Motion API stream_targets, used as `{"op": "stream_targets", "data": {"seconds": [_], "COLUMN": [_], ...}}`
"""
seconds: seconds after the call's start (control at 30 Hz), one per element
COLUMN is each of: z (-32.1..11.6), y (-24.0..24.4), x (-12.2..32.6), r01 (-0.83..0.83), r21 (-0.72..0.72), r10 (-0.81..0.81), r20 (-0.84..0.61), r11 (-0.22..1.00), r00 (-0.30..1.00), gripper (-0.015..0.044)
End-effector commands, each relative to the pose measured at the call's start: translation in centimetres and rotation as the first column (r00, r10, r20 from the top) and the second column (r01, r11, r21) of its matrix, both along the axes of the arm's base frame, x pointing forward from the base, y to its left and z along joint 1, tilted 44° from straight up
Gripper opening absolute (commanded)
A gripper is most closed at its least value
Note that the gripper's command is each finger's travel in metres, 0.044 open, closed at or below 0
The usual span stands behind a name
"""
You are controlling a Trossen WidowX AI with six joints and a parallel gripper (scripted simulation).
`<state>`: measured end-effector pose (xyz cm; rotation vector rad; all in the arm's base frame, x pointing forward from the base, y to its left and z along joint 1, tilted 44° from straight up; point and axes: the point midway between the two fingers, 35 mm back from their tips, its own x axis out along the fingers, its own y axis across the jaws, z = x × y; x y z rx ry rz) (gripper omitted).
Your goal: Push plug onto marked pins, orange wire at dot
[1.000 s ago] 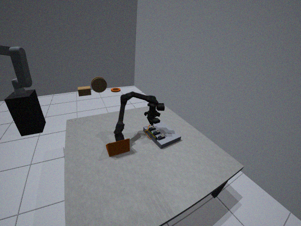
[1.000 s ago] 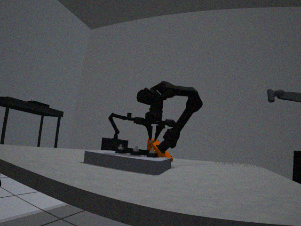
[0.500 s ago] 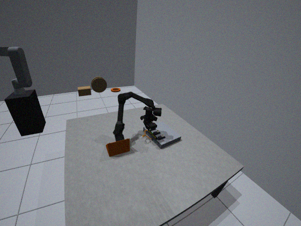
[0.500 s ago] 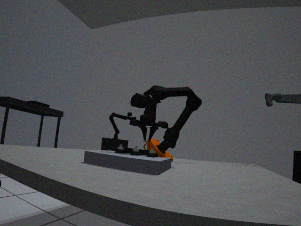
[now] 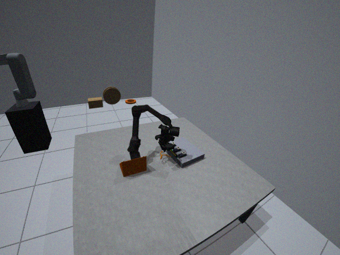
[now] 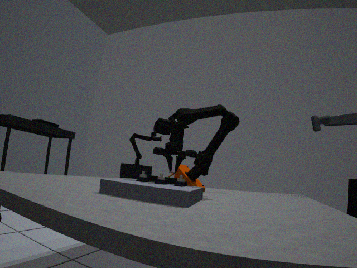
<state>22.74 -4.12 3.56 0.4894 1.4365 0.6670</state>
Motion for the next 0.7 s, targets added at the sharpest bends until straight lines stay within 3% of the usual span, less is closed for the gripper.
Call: {"op": "stream_targets", "data": {"seconds": [0.0,0.67], "z": [-1.2,-1.0], "y": [1.3,2.1], "x": [-0.2,3.4], "r01": [0.003,0.003], "r21": [0.009,0.01], "r10": [-0.003,-0.003], "r20": [-0.008,-0.006], "r11": [1.0,1.0], "r00": [1.0,1.0], "gripper": [0.0,0.0]}}
